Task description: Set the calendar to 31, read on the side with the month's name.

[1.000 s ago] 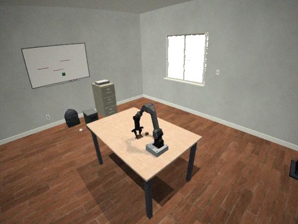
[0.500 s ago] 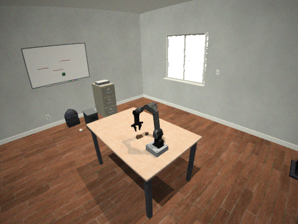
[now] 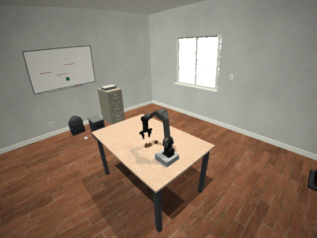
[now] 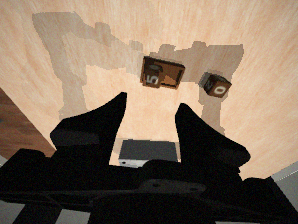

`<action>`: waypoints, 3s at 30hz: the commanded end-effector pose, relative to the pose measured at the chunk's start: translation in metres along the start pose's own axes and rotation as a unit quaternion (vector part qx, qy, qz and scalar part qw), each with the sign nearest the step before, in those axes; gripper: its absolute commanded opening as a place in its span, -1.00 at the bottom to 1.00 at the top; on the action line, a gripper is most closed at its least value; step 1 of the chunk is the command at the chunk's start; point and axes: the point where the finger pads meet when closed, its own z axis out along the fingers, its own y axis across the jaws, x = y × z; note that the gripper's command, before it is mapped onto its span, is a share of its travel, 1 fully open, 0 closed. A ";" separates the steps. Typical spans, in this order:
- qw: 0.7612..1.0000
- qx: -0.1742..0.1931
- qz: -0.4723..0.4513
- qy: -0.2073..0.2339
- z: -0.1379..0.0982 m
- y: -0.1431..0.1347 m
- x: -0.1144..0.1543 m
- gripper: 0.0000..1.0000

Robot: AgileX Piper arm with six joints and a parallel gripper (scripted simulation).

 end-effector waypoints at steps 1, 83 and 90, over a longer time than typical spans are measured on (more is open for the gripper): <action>1.000 -0.001 -0.001 -0.001 -0.001 0.001 0.000 1.00; 0.708 -0.001 0.706 0.000 0.021 -0.124 0.000 0.20; 0.708 0.000 0.706 0.000 0.022 -0.124 0.000 0.20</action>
